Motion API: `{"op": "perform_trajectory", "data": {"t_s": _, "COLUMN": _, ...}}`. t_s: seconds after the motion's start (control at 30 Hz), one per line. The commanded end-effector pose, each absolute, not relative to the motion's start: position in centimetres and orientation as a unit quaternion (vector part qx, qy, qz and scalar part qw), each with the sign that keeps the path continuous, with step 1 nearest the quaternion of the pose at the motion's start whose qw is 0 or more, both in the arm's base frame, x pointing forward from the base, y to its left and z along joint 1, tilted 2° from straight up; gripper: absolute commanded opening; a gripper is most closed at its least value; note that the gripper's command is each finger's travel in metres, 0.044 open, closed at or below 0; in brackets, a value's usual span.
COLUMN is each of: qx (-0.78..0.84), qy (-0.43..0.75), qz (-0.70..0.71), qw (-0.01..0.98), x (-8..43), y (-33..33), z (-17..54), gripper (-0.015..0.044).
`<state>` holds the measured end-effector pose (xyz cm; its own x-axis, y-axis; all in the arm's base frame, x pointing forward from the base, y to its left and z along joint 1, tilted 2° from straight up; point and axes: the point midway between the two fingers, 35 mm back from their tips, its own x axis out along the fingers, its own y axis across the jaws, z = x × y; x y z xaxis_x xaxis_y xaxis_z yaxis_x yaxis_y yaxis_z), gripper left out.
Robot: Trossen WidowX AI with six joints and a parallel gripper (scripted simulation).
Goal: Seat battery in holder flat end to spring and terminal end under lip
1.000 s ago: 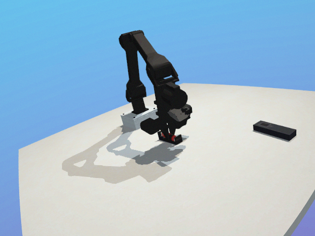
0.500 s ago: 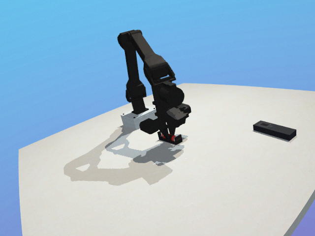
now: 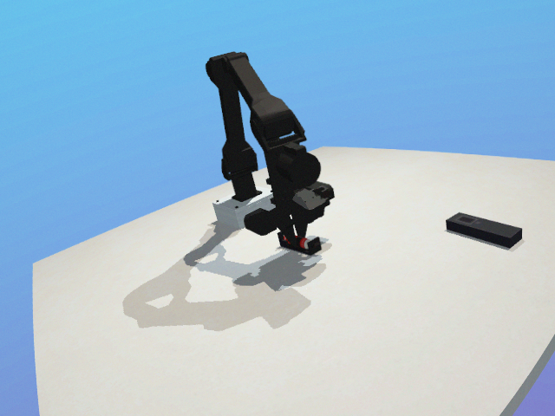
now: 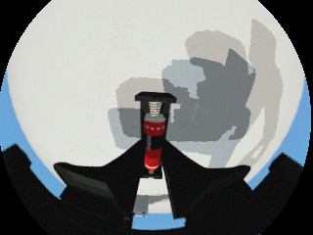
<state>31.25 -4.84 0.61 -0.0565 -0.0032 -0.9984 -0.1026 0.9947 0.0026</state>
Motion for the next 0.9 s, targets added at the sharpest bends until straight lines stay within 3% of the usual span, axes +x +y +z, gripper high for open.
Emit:
{"op": "perform_trajectory", "data": {"t_s": 0.0, "qx": -0.038, "qy": 0.724, "qz": 0.039, "qw": 0.687, "x": 30.95, "y": -4.84, "z": 0.60, "gripper": 0.0059}}
{"op": "perform_trajectory", "data": {"t_s": 0.53, "qx": -0.039, "qy": 0.724, "qz": 0.038, "qw": 0.688, "x": 30.68, "y": -4.84, "z": 0.55, "gripper": 0.0059}}
{"op": "perform_trajectory", "data": {"t_s": 0.67, "qx": -0.039, "qy": 0.724, "qz": 0.038, "qw": 0.688, "x": 30.68, "y": -4.84, "z": 0.55, "gripper": 0.0162}}
{"op": "perform_trajectory", "data": {"t_s": 0.87, "qx": -0.038, "qy": 0.724, "qz": 0.037, "qw": 0.688, "x": 30.66, "y": -4.81, "z": 1.27, "gripper": 0.0162}}
